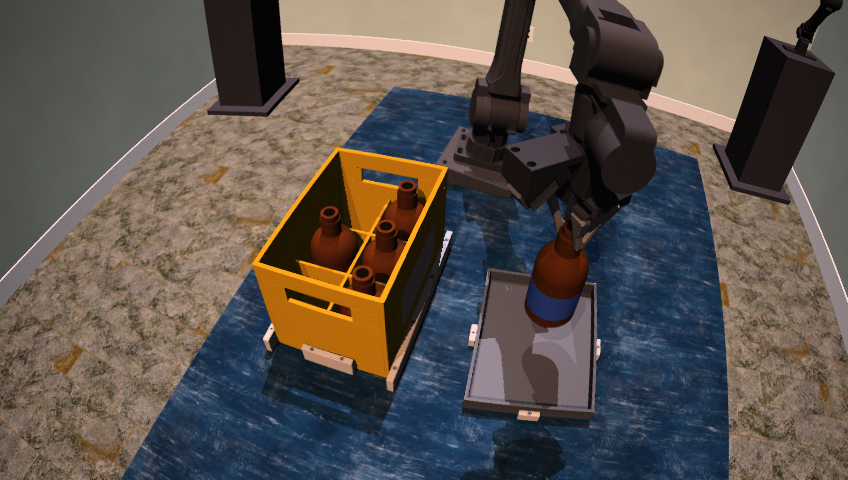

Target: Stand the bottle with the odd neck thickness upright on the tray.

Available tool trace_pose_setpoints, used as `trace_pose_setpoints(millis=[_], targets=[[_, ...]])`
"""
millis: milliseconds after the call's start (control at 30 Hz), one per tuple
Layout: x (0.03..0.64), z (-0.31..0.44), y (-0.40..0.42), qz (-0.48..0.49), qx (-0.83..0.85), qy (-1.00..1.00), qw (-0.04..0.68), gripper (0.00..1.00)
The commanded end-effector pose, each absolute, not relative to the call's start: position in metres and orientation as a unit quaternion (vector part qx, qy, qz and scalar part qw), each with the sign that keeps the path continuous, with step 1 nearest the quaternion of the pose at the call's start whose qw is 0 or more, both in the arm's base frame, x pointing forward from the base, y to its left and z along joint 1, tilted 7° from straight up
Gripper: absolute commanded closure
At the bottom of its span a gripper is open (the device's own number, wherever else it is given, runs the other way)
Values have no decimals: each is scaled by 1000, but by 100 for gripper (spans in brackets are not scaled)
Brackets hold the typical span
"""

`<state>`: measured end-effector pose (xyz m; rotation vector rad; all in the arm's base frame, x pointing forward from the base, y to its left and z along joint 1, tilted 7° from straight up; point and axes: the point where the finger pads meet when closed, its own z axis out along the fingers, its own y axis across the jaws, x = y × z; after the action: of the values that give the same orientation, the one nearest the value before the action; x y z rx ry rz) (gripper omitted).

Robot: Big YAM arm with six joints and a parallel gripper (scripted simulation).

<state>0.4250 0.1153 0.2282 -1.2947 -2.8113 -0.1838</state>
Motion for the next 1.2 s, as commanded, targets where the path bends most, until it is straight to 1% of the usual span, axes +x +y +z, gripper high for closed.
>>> trace_pose_setpoints(millis=[0, 133, 200, 333, 400, 433, 467, 533, 633, 700, 767, 800, 900, 967, 1000, 1167], targets=[[430, 219, 119, -61, -420, -905, 16, 100], [429, 208, 122, -62, -419, -906, 16, 100], [438, 223, 121, -77, -421, -904, -4, 100], [429, 194, 124, -63, -419, -906, 14, 100], [429, 194, 124, -63, -419, -906, 14, 100], [448, 214, 127, -81, -417, -905, -9, 100], [448, 212, 127, -81, -418, -905, -8, 100], [430, 187, 123, -65, -420, -905, 12, 100], [430, 175, 126, -60, -418, -906, 18, 100], [440, 189, 128, -73, -418, -905, 2, 100], [430, 186, 123, -72, -421, -904, 2, 100], [435, 191, 125, -77, -420, -904, -4, 100], [432, 175, 126, -68, -419, -905, 9, 100], [432, 175, 126, -68, -419, -905, 9, 100], [443, 188, 128, -76, -418, -905, -2, 100], [434, 172, 126, -68, -420, -905, 8, 100]])
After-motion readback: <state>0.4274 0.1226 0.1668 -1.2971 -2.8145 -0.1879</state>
